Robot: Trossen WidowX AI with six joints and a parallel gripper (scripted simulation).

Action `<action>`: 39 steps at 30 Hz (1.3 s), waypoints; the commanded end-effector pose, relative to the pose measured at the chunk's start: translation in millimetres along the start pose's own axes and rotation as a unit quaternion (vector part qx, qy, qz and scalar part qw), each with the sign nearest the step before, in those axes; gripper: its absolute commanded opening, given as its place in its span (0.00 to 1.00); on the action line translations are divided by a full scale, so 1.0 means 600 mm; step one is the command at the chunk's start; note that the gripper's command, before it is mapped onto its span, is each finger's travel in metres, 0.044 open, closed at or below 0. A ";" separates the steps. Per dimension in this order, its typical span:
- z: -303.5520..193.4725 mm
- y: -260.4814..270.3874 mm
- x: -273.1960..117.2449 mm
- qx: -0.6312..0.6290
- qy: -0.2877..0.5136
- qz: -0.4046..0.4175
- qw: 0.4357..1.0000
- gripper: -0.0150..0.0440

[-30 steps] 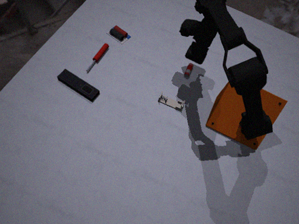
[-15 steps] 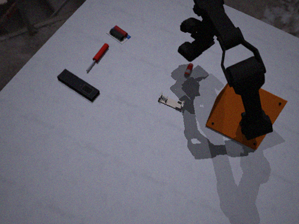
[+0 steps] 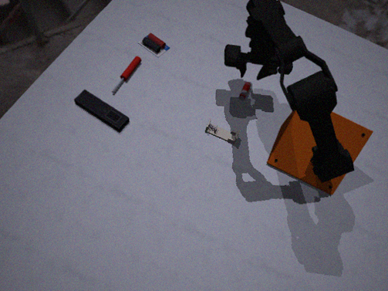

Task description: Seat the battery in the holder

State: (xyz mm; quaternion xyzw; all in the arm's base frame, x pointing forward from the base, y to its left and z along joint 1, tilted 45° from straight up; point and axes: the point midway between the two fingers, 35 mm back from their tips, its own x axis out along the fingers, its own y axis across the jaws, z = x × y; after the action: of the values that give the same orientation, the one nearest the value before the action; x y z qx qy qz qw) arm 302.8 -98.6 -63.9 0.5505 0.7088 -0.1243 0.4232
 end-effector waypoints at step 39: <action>-0.003 -0.008 0.110 0.180 0.015 -0.003 0.984 0.64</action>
State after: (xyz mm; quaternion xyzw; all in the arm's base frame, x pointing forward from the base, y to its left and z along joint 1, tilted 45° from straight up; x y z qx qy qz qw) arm 298.2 -60.3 -107.9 0.6158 0.6809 -0.2421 0.3139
